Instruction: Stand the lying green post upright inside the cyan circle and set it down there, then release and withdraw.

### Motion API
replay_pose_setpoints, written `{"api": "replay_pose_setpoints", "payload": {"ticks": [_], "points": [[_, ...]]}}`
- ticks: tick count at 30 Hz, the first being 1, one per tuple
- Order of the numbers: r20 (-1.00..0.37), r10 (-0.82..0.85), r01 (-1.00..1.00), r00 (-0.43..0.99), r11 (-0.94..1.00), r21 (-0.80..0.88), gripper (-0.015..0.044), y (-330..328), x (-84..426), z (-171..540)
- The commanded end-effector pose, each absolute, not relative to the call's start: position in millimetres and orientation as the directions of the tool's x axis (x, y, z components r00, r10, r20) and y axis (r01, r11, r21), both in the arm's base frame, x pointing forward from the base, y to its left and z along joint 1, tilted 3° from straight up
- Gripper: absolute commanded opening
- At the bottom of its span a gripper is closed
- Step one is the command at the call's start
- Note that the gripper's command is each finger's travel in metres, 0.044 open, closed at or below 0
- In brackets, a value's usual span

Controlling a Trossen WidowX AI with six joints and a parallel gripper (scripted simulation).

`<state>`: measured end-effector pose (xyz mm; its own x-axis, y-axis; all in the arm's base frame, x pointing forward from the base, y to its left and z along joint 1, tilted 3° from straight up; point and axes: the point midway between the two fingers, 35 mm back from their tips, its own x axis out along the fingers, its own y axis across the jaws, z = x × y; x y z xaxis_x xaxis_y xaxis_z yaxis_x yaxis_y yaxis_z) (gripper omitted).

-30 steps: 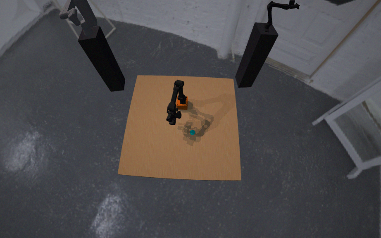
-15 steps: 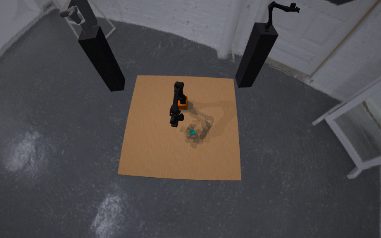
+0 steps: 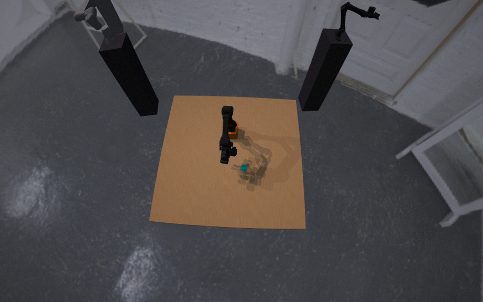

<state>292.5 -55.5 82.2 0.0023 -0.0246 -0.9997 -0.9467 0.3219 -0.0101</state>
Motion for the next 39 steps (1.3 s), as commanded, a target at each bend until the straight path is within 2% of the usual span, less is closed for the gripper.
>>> {"api": "replay_pose_setpoints", "payload": {"ticks": [1, 39], "points": [[-1.000, -0.025, -0.942, 0.000, 0.334, -0.008, 0.0023, -48.3, 299.3, 82.2], [-0.999, -0.033, -0.886, 0.004, 0.463, -0.019, 0.0023, 44.9, 344.9, 82.6]]}}
